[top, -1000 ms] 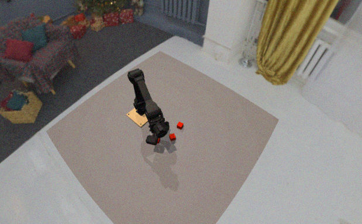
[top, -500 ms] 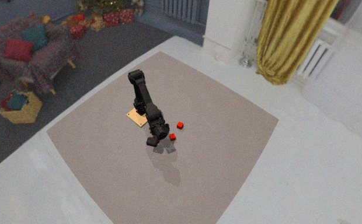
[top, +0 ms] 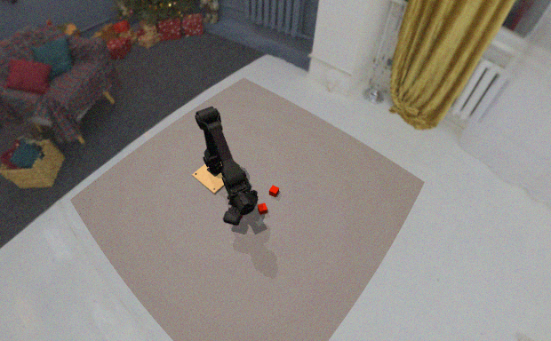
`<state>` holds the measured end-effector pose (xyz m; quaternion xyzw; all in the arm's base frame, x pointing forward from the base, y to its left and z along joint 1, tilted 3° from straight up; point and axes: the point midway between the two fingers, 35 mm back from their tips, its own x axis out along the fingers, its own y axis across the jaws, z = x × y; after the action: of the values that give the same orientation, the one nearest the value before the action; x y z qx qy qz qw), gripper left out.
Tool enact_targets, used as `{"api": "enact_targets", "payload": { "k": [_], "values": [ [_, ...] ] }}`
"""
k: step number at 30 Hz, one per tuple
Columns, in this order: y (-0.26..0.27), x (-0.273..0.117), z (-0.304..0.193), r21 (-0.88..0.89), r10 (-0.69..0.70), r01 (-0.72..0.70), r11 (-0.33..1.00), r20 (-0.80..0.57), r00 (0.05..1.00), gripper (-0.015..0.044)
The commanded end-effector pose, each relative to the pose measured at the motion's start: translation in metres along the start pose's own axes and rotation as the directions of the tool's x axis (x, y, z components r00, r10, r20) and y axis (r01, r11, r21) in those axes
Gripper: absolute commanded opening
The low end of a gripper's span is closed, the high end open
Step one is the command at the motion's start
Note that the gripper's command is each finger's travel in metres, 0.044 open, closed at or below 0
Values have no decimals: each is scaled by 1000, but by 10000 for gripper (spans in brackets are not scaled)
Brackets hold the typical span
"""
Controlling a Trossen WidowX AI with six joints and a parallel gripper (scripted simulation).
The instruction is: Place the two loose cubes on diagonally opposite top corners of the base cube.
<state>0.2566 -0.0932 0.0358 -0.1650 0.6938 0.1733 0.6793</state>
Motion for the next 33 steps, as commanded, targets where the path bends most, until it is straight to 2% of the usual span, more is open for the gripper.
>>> {"api": "enact_targets", "payload": {
  "k": [1,33],
  "values": [
    [0,2,-1,2,-1,1,1000,-5,1000,105],
    [-2,-94,2,2,-1,1,1000,-4,1000,105]
  ]
}}
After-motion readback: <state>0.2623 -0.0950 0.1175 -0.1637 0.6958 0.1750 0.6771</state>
